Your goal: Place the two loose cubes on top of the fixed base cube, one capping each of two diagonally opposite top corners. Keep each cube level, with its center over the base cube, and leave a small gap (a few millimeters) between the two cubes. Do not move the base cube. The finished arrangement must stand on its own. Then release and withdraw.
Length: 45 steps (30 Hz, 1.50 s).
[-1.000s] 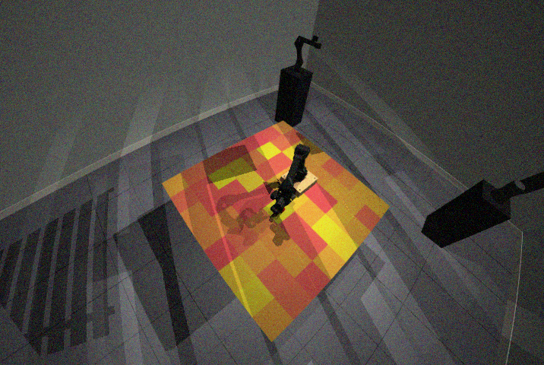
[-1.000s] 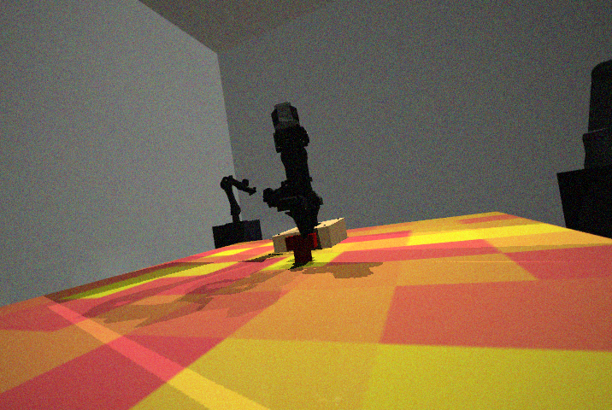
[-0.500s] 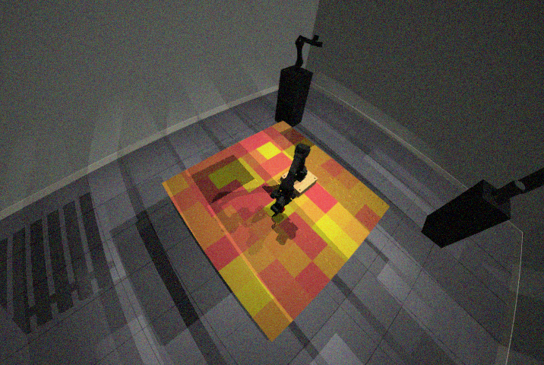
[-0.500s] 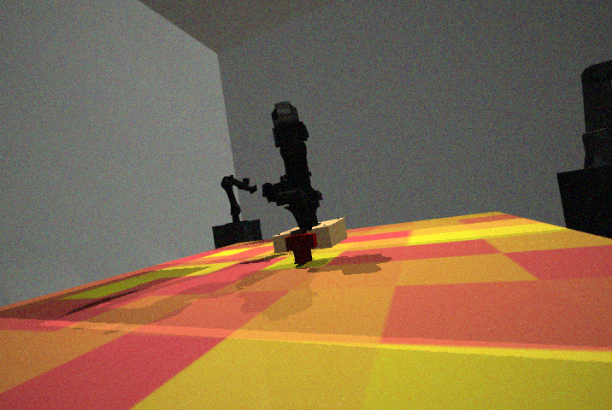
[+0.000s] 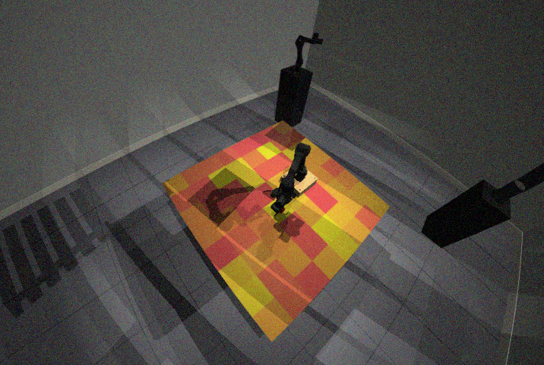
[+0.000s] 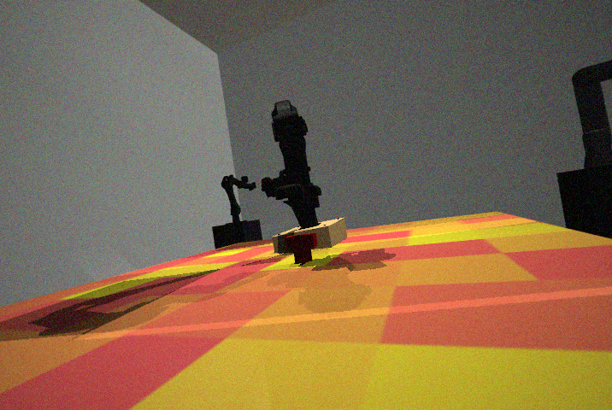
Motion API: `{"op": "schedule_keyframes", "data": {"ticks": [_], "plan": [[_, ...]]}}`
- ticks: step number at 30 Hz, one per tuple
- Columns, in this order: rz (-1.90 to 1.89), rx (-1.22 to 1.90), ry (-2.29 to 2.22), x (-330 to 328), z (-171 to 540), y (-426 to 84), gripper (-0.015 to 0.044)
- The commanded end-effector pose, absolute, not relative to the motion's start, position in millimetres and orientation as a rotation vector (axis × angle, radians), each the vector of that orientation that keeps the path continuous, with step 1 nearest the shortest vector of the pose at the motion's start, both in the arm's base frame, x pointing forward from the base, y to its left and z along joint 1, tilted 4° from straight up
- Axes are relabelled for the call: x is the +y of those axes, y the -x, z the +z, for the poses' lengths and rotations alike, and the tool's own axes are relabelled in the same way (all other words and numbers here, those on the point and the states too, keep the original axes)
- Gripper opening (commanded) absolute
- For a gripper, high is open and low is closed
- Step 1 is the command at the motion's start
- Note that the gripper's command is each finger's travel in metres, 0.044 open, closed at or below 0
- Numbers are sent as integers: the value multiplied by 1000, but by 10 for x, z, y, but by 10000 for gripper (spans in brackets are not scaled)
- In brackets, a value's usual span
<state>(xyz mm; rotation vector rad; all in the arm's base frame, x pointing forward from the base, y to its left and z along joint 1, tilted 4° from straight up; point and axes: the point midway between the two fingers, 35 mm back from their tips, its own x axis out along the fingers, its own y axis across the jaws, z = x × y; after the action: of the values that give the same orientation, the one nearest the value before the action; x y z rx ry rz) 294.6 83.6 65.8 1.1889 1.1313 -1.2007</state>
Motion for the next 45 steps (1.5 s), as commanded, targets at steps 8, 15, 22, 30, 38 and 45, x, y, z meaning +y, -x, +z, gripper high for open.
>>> {"op": "schedule_keyframes", "data": {"ticks": [8, 15, 22, 30, 38, 45], "plan": [[-1191, 1123, -1201, 848, 804, -2957, 205], [-1191, 1123, -1201, 852, 869, -2953, 205], [-1191, 1123, -1201, 856, 936, -2949, 205], [-1191, 1123, -1201, 858, 974, -2946, 205], [-1194, 1128, -1195, 860, 1009, -2939, 310], [-1195, 1128, -1194, 863, 1052, -2936, 400]]}}
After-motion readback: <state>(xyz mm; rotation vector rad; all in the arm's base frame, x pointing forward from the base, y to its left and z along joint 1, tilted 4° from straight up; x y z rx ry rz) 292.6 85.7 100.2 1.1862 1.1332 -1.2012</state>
